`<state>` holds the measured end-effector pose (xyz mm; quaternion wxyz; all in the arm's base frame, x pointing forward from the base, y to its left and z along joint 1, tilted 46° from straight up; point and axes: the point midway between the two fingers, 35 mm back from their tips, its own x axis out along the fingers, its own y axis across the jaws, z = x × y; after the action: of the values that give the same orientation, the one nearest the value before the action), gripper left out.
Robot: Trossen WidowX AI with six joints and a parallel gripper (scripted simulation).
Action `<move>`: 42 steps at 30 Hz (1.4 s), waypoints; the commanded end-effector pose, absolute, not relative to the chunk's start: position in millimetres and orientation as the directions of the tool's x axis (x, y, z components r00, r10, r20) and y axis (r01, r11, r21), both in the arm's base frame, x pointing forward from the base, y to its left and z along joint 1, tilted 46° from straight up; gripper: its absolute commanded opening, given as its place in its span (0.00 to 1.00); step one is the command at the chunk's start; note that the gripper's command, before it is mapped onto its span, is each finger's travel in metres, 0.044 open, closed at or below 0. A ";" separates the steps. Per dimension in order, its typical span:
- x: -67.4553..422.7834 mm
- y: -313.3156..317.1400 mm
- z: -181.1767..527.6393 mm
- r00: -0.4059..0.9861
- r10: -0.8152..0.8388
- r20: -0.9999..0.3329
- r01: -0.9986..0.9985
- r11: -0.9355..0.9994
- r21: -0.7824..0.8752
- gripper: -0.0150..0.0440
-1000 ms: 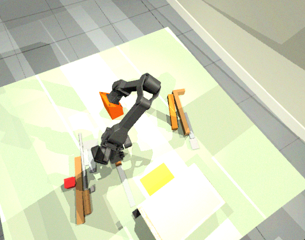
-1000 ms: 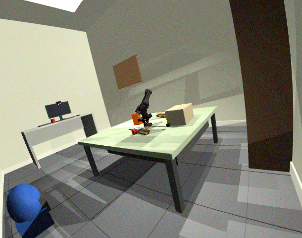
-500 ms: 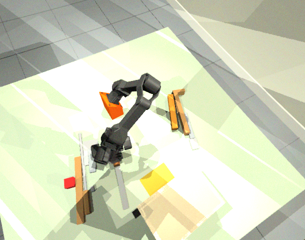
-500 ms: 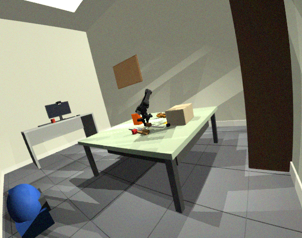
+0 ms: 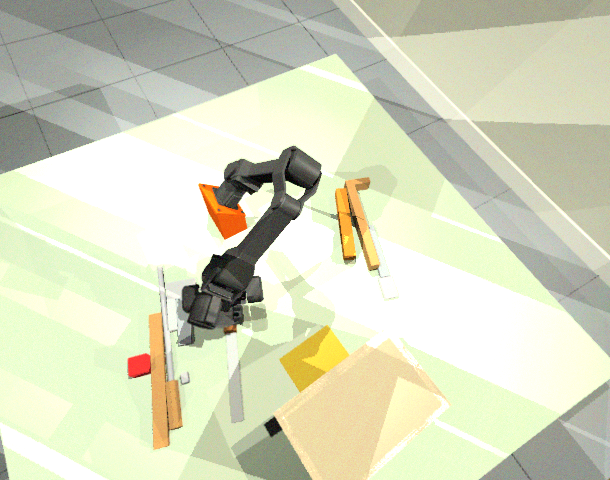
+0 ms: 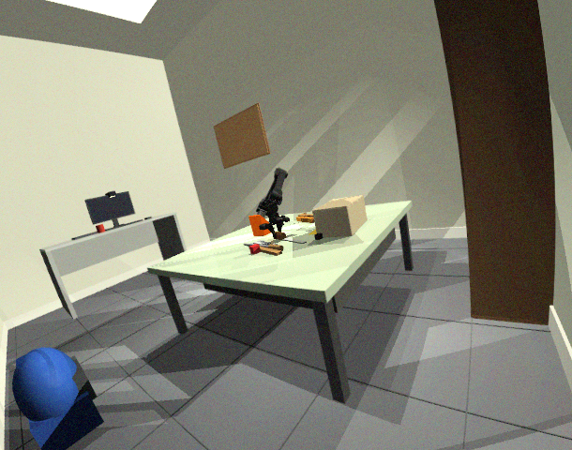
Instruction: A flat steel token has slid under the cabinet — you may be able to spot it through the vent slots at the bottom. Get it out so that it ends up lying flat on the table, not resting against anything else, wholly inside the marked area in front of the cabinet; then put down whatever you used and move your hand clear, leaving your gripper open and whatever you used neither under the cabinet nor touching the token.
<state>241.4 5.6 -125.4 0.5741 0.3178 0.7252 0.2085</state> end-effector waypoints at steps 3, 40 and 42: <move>242.5 4.6 -125.6 -0.137 0.699 -0.702 0.271 0.708 0.652 0.25; 248.4 29.0 -102.5 -0.138 0.701 -0.700 0.378 0.691 0.617 0.25; 248.9 30.9 -100.8 -0.138 0.701 -0.700 0.378 0.690 0.617 0.25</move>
<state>247.9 27.4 -105.2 0.5448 0.3634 0.7414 0.1465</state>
